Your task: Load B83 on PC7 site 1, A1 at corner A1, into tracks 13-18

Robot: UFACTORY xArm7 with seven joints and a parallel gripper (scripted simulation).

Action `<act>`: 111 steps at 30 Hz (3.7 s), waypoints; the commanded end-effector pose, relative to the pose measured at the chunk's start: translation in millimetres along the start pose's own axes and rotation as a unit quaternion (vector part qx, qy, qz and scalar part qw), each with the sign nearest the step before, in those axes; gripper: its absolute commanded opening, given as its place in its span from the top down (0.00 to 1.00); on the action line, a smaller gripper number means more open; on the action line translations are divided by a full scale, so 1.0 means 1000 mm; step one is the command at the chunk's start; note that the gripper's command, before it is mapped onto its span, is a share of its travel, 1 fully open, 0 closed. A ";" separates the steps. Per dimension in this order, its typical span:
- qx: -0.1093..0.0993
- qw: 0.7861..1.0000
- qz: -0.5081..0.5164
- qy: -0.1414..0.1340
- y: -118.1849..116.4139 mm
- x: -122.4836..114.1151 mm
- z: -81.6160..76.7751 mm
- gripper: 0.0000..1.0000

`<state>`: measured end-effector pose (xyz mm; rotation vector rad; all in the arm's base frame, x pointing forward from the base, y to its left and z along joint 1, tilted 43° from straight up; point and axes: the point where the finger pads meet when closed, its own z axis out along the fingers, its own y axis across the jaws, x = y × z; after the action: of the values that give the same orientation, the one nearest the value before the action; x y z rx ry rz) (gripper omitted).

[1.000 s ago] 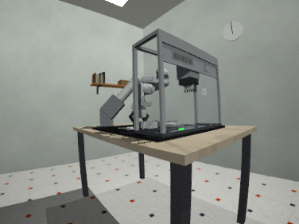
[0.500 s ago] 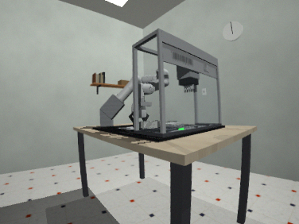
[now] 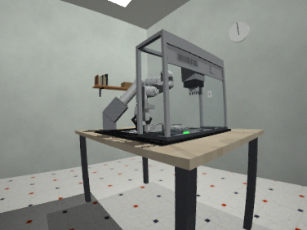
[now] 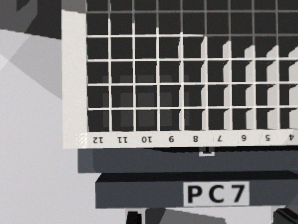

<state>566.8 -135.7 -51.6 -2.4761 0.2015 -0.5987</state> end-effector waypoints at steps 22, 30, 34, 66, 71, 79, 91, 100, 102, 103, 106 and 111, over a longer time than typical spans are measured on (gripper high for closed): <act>-0.002 1.000 0.000 0.002 0.002 0.001 -0.033 0.18; -0.002 1.000 0.000 0.002 0.002 0.001 -0.044 0.18; -0.002 1.000 0.000 0.002 0.002 0.001 -0.049 0.18; -0.002 1.000 0.000 0.002 0.001 0.001 -0.096 0.18; -0.002 1.000 0.000 0.002 0.001 0.001 -0.104 0.18; -0.002 1.000 0.000 0.002 0.001 0.001 -0.118 0.18; -0.002 1.000 0.000 0.002 0.001 0.001 -0.134 0.18; -0.002 1.000 0.000 0.002 0.001 0.001 -0.146 0.18; -0.002 1.000 0.000 0.002 0.001 0.001 -0.149 0.18; -0.002 1.000 0.000 0.002 0.001 0.001 -0.151 0.18; -0.002 1.000 0.000 0.002 0.001 0.001 -0.156 0.18; -0.002 1.000 0.000 0.002 0.001 0.001 -0.160 0.18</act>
<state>495.9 -213.1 61.0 -2.4763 0.2021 -0.5995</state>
